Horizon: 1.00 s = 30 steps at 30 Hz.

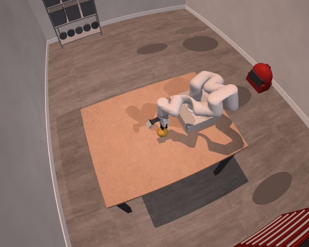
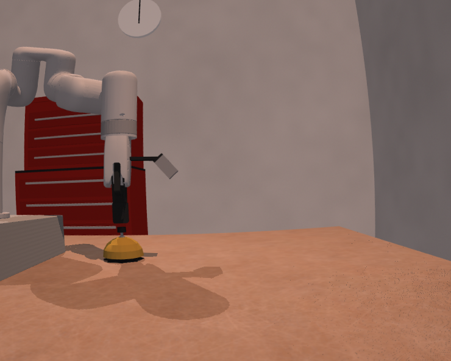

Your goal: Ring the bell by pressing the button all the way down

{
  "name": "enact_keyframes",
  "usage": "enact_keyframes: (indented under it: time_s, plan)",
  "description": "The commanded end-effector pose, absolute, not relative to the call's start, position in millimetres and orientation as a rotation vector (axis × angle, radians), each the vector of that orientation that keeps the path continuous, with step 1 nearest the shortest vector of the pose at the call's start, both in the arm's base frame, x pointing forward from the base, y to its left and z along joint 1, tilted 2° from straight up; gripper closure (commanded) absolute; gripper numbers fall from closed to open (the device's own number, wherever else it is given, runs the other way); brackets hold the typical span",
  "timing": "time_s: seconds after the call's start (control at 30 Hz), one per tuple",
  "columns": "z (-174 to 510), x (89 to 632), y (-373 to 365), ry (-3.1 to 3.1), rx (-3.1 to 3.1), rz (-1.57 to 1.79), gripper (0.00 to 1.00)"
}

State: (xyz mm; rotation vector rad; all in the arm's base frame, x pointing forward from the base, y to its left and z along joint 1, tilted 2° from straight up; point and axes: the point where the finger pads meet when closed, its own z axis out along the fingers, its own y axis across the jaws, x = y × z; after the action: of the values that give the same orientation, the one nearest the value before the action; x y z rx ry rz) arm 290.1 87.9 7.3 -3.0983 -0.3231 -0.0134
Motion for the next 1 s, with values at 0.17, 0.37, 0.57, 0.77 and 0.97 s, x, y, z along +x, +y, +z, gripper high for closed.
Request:
enact_keyframes:
  time_s: [0.17,0.37,0.57,0.77,0.97]
  plan:
    - [6.2,291.0,88.2,-0.323,-3.097,-0.018,1.00]
    - [6.1,291.0,88.2,-0.323,-3.097,-0.018,1.00]
    - [6.1,291.0,88.2,-0.323,-3.097,-0.018,1.00]
    - [4.9,291.0,88.3,-0.323,-3.097,-0.018,1.00]
    - [-1.8,291.1,88.5,-0.323,-3.097,-0.018,1.00]
